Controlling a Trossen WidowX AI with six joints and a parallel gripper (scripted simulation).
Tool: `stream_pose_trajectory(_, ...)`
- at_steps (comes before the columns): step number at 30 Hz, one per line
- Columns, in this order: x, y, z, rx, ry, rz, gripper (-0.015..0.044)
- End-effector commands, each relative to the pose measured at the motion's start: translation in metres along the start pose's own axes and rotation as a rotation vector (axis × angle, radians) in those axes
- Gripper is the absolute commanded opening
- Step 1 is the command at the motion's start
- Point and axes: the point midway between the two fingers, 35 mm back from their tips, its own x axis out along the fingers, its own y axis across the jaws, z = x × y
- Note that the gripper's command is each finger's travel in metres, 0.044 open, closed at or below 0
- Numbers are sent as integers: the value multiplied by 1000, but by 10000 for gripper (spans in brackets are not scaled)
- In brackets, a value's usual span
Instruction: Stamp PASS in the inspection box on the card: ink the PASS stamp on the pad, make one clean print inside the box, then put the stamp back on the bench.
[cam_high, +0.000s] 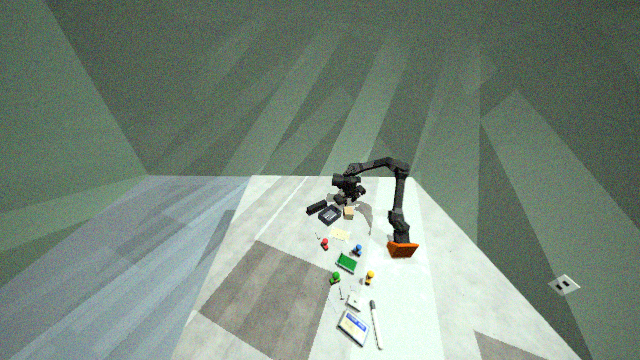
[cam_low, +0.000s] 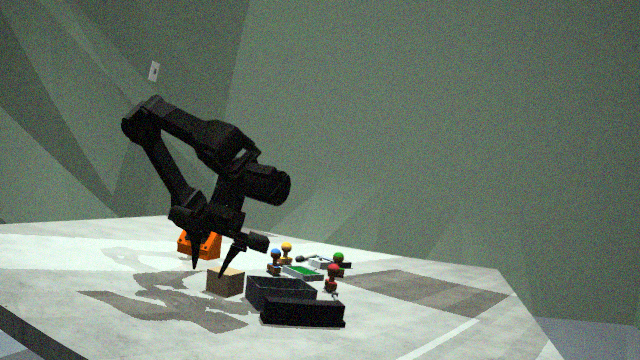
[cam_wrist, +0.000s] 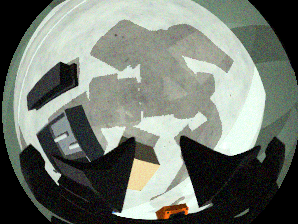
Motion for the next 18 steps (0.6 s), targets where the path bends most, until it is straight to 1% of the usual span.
stream_pose_trajectory(1,-24,67,-13,-176,14,109,226)
stream_pose_trajectory(5,-46,125,-40,-359,30,165,226)
stream_pose_trajectory(9,-69,174,-78,-533,37,205,226)
stream_pose_trajectory(14,-96,222,-139,-743,35,235,226)
stream_pose_trajectory(18,-115,249,-196,-903,25,244,226)
